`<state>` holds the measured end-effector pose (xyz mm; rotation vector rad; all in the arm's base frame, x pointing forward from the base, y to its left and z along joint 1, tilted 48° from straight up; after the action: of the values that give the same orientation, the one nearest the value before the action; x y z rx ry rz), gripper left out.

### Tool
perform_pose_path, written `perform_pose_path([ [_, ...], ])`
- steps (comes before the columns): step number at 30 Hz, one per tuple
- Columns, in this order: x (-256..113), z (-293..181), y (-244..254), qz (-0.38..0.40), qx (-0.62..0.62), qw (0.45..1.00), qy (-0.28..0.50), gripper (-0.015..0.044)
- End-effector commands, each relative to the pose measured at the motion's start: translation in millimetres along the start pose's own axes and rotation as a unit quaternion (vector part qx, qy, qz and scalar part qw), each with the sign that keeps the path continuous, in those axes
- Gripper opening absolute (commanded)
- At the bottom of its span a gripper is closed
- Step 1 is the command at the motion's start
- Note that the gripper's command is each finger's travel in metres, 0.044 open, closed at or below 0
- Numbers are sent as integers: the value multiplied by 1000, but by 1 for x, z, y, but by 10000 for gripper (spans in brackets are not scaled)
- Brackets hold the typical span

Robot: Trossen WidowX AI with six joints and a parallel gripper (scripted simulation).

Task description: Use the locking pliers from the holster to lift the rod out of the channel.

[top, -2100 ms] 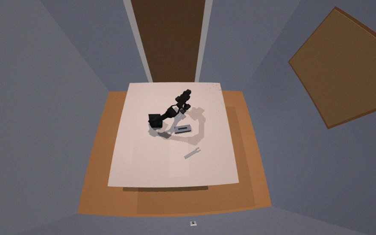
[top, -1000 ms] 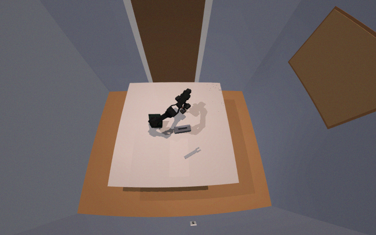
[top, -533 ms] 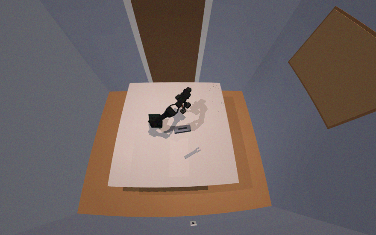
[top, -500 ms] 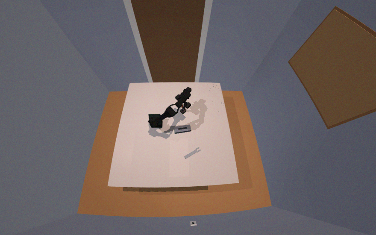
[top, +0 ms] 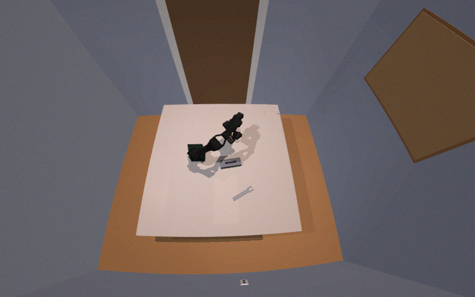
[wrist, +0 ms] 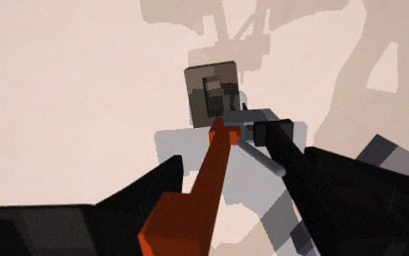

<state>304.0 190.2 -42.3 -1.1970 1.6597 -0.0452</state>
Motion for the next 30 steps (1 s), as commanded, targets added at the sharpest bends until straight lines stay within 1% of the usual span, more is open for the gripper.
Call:
perform_pose_path([
  [1,-4,-4,-6,-3,8,1000,-4,316],
  [30,-9,-29,-47,-1,67,998,-7,316],
])
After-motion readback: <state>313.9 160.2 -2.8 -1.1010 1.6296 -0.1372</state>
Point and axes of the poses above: the point midway between the two fingers, 35 mm back from their tips, its own x axis out along the fingers, its own y axis across the jaws, z = x × y, the point moved 5 cm from there along -x, back along the fingers, and after that the axes turned 1 degree about -x, right-handed, at the moved point
